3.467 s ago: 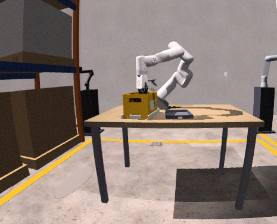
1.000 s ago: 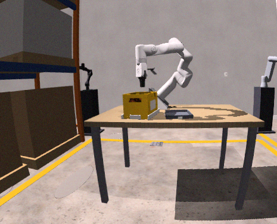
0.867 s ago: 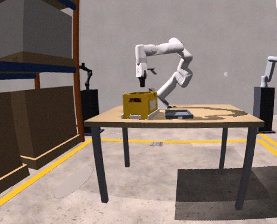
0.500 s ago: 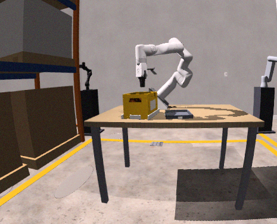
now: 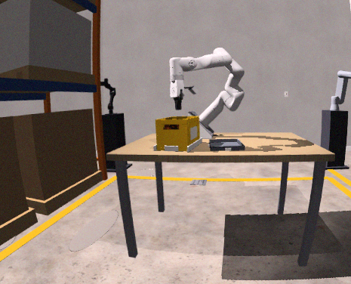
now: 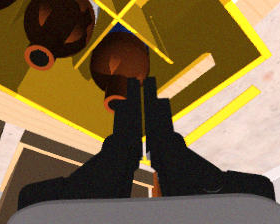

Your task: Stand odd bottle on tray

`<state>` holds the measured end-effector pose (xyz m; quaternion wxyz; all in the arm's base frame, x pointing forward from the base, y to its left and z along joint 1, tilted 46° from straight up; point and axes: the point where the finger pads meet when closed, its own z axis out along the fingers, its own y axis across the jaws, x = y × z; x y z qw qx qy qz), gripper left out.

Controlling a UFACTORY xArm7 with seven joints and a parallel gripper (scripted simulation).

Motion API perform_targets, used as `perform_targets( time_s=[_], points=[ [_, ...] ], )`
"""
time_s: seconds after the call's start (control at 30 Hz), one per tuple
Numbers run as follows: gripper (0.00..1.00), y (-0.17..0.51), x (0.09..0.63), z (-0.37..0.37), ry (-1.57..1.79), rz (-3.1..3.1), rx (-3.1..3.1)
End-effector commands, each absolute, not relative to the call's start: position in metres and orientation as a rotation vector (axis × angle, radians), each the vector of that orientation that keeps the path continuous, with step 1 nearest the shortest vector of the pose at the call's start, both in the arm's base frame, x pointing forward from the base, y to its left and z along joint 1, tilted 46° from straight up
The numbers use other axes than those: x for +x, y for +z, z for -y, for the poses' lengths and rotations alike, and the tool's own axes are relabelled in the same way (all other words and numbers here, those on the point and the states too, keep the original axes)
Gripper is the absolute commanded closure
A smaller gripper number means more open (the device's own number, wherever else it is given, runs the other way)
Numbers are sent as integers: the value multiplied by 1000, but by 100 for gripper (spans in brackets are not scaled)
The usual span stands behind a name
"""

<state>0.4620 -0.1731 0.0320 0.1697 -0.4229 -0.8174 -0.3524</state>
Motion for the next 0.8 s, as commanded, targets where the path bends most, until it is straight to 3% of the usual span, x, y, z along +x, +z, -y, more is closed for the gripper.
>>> perform_targets(
  time_s=[0.0, 0.5, 0.77],
  points=[
    [100, 26, 440, 184, -997, 2334, -1209],
    [100, 0, 324, 200, -1007, 2330, -1204],
    [100, -2, 311, 199, -1011, 2329, -1202]
  ],
)
